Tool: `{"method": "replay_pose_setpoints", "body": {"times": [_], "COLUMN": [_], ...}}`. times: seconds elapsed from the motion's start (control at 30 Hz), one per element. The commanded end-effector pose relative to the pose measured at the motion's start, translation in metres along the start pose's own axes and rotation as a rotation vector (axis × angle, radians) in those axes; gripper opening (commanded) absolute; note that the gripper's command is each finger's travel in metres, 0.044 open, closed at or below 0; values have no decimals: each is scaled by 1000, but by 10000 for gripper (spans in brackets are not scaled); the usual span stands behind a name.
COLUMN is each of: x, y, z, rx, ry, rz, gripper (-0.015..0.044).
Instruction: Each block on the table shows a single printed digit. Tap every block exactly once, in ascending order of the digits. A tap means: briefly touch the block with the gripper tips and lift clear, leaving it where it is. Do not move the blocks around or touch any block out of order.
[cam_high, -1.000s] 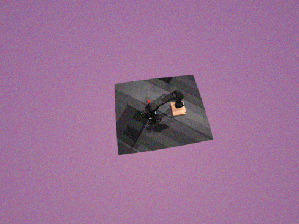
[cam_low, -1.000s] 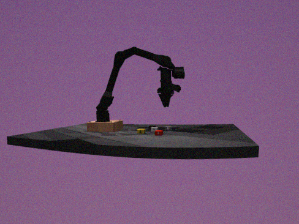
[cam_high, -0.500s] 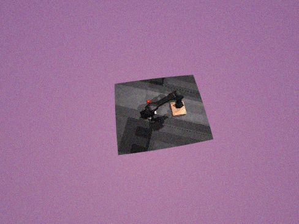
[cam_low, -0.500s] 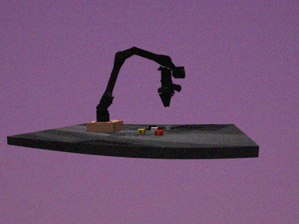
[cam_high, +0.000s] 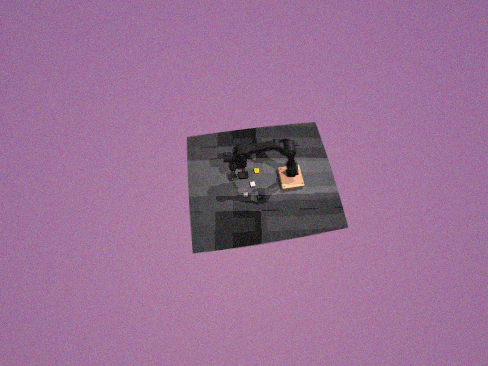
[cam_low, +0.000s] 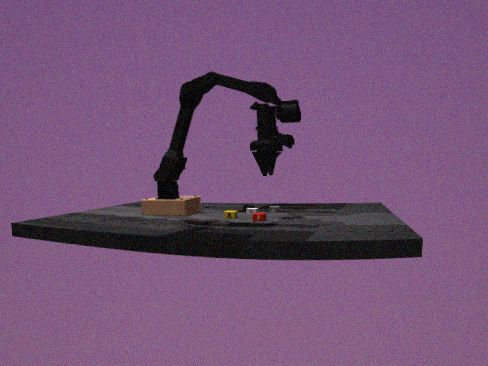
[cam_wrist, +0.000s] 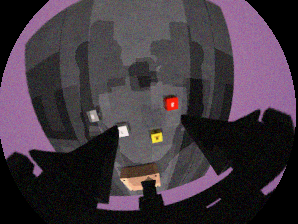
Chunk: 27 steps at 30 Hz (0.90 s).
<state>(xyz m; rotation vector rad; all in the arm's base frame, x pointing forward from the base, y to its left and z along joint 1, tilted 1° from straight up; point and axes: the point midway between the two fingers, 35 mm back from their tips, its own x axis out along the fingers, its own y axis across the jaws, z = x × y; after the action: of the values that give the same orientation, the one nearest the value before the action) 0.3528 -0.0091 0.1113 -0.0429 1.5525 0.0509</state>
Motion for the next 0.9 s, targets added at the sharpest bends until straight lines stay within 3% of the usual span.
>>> {"method": "replay_pose_setpoints", "body": {"times": [0.0,0.17,0.87], "x": [-1,-2,-3], "y": [-53,-80,-68], "z": [-10,-18,-19], "rx": [-24,-38,-38], "ry": [7,11,11], "rz": [-15,-20,-19], "gripper": [400,400,400]}}
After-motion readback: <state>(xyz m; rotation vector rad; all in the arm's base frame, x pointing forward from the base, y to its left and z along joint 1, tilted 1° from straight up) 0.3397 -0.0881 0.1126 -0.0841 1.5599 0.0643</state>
